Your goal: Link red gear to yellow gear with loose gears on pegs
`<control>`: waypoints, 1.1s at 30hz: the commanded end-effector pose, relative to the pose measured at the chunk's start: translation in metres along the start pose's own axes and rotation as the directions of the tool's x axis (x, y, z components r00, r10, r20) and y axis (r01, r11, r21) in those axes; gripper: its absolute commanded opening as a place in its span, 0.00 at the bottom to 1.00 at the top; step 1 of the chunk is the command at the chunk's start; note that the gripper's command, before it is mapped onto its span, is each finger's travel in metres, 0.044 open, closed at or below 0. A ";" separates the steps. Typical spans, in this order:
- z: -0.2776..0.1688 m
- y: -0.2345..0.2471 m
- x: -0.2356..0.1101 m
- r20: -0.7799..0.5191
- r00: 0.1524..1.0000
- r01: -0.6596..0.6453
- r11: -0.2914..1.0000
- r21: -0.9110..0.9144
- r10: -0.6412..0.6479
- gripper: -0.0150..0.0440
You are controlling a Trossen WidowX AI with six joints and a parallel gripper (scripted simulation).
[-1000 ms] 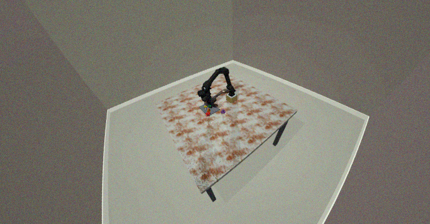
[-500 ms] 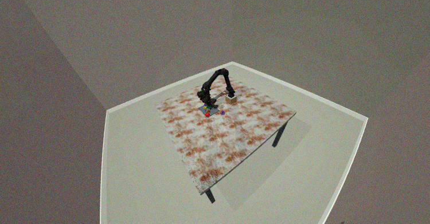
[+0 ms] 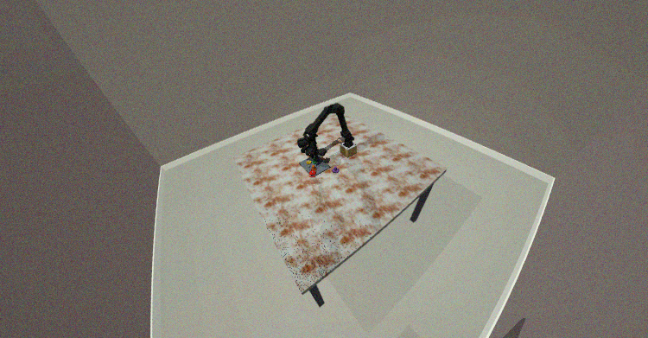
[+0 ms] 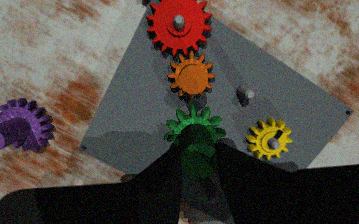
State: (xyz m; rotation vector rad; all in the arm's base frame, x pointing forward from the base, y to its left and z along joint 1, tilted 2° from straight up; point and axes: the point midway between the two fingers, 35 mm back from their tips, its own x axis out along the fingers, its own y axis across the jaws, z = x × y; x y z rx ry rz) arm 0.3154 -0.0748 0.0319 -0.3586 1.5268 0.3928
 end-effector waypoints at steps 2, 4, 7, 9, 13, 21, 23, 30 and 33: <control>-0.001 0.000 0.009 -0.005 1.000 0.000 0.994 -0.110 0.000 0.25; -0.002 0.000 0.012 -0.005 1.000 0.000 0.991 -0.133 0.000 0.25; -0.002 0.000 0.016 -0.005 1.000 -0.001 0.990 -0.143 0.000 0.25; -0.002 0.000 0.019 -0.005 1.000 0.000 0.991 -0.134 0.000 0.25; -0.001 0.000 0.023 -0.005 1.000 0.000 0.996 -0.090 0.000 0.25; -0.001 0.000 0.035 -0.005 1.000 0.001 0.994 0.109 0.000 0.25; -0.001 0.000 0.038 -0.005 1.000 0.001 0.987 0.161 0.000 0.25; -0.002 0.000 0.041 -0.005 1.000 0.002 0.950 0.312 0.000 0.25; -0.002 0.000 0.041 -0.005 1.000 0.002 0.953 0.302 0.000 0.25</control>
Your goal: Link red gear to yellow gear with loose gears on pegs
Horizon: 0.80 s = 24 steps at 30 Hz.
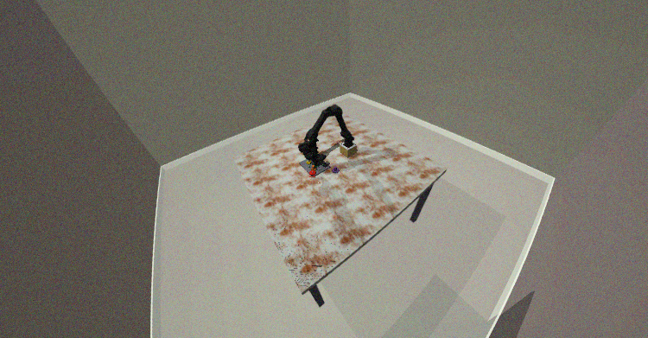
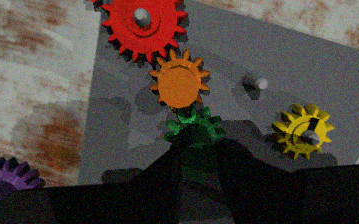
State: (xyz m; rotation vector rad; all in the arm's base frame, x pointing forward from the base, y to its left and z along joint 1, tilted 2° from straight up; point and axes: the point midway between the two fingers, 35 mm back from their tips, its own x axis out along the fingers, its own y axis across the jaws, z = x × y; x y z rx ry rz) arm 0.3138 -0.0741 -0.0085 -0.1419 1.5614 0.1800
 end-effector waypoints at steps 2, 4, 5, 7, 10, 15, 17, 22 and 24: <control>0.000 -0.001 0.001 0.000 1.000 0.003 1.000 0.009 -0.003 0.25; 0.000 -0.001 0.001 0.000 1.000 0.003 1.000 -0.026 -0.003 0.25; 0.001 -0.001 0.002 0.000 1.000 0.003 0.999 -0.047 -0.003 0.25; 0.001 0.000 0.002 0.000 1.000 0.003 0.995 -0.095 -0.003 0.25; 0.001 0.000 0.002 0.000 1.000 0.003 0.984 -0.179 -0.003 0.25; 0.000 0.000 0.003 0.000 1.000 0.003 0.952 -0.307 -0.003 0.25; 0.000 0.000 0.004 0.000 1.000 0.003 0.934 -0.356 -0.003 0.25; 0.000 -0.001 0.005 0.000 1.000 0.003 0.902 -0.432 -0.003 0.25; 0.000 -0.001 0.005 0.000 1.000 0.003 0.908 -0.420 -0.003 0.25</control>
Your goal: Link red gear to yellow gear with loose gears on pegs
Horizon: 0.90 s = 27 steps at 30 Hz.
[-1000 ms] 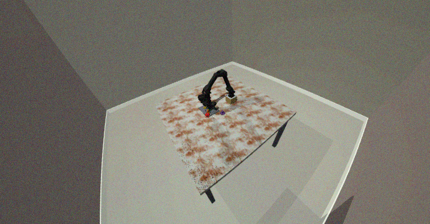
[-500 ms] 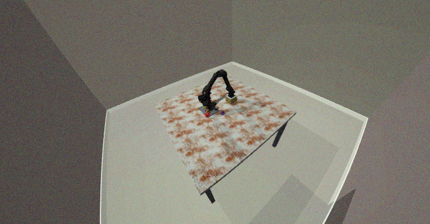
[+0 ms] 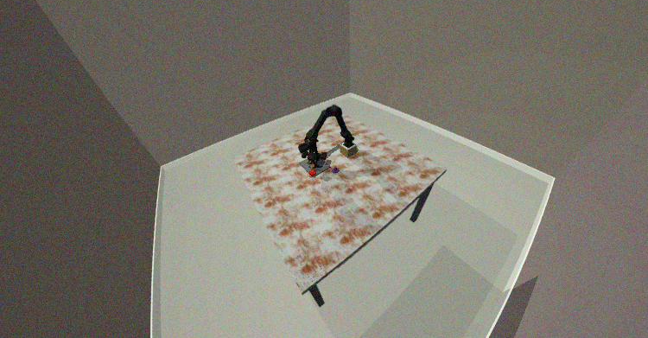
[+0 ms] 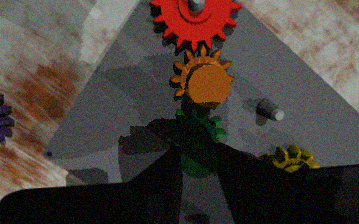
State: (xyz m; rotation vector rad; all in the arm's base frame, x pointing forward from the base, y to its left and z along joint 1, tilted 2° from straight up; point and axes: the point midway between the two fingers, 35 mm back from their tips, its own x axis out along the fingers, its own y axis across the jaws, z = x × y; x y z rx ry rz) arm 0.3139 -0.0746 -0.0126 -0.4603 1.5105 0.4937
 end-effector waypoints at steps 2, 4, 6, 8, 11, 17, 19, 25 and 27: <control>0.000 -0.001 0.002 0.000 1.000 0.001 1.000 -0.005 -0.001 0.25; 0.001 0.000 0.002 0.000 1.000 0.001 1.000 0.031 -0.001 0.25; 0.001 0.000 0.002 0.000 1.000 0.001 0.997 0.076 -0.001 0.25; 0.001 0.000 0.003 0.000 1.000 0.001 0.992 0.129 -0.001 0.25; 0.001 0.000 0.003 0.000 1.000 0.001 0.983 0.184 -0.001 0.30; 0.001 0.000 -0.002 0.000 1.000 0.001 0.978 0.208 -0.001 0.49; 0.001 0.000 -0.004 0.000 1.000 0.001 0.978 0.208 -0.001 0.49; 0.001 0.000 -0.041 0.000 1.000 0.001 0.978 0.208 -0.001 0.49; 0.001 0.000 -0.046 0.000 1.000 0.001 0.978 0.208 -0.001 0.49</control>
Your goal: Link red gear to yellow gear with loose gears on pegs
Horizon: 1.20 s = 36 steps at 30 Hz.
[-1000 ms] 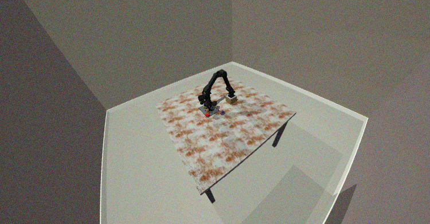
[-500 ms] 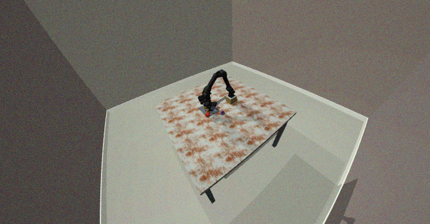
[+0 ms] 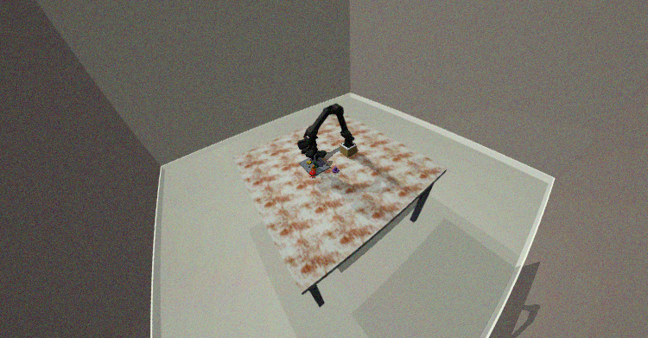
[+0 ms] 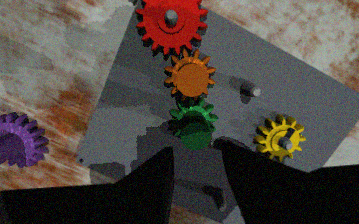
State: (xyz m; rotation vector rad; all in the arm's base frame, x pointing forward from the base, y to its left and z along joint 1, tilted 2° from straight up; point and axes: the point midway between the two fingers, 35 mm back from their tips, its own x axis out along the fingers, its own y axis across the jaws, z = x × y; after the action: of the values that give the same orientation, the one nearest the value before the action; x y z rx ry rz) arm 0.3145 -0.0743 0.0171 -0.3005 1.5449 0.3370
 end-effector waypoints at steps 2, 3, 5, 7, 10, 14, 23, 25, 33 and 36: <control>0.000 0.000 -0.017 0.003 1.000 0.003 1.000 0.007 -0.003 0.49; 0.003 0.001 -0.009 0.011 1.000 0.008 1.000 0.006 -0.008 0.54; 0.007 0.022 -0.010 0.010 1.000 0.005 0.999 0.047 -0.006 0.62; 0.010 0.055 -0.010 0.010 1.000 0.001 0.994 0.110 -0.002 0.71; 0.008 0.103 -0.010 0.008 1.000 -0.004 0.979 0.206 0.002 0.85; -0.004 0.148 -0.008 0.004 1.000 -0.008 0.952 0.305 0.007 1.00; -0.009 0.165 -0.007 0.003 1.000 -0.010 0.939 0.342 0.009 1.00; -0.009 0.165 -0.007 0.003 1.000 -0.010 0.939 0.342 0.009 1.00; -0.009 0.166 0.014 0.003 1.000 -0.010 0.939 0.342 0.009 1.00; -0.009 0.166 0.016 0.003 1.000 -0.010 0.939 0.342 0.009 1.00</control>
State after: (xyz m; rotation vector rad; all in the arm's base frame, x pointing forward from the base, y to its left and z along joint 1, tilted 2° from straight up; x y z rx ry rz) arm 0.2422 0.0738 0.0115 -0.0252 1.5687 0.0730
